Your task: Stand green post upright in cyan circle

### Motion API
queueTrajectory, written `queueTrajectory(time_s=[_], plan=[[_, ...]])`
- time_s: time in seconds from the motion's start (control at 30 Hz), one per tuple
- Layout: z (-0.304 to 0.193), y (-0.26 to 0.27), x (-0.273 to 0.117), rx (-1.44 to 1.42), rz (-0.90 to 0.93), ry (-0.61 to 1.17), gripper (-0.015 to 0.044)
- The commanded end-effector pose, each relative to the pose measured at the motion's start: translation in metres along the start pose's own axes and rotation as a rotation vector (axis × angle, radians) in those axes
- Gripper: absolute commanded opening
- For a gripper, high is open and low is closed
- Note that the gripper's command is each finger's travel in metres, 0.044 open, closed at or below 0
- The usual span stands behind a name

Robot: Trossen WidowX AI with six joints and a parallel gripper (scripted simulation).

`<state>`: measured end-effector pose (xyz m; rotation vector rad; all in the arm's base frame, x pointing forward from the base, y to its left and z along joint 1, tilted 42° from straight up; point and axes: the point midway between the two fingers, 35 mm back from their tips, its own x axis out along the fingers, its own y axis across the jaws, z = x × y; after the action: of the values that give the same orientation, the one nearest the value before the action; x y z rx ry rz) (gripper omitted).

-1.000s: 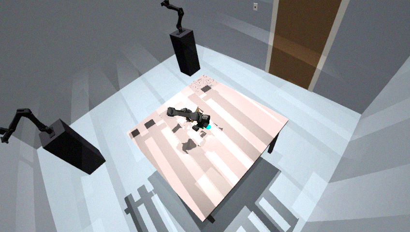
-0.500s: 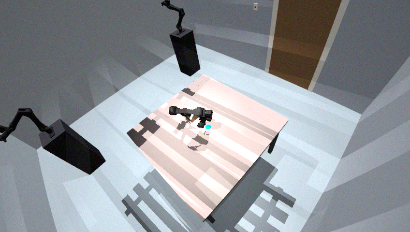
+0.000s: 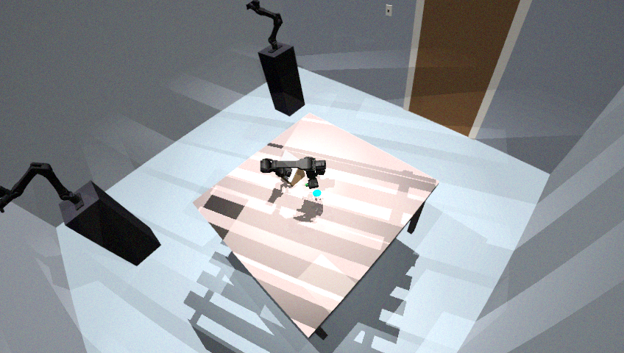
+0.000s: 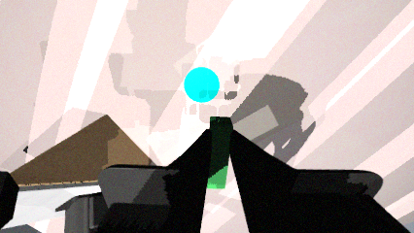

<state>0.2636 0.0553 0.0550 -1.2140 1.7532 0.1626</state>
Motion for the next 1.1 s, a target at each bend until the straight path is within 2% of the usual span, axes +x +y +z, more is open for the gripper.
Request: queueTrajectory(time_s=[0.0, 0.17, 1.07], plan=[[0.006, 0.012, 0.000, -0.133, -0.003, 0.005, 0.0023], [0.009, 0.021, 0.000, -0.236, -0.006, 0.011, 0.0023], [0.003, 0.027, 0.013, -0.235, 0.137, -0.072, 0.0023]])
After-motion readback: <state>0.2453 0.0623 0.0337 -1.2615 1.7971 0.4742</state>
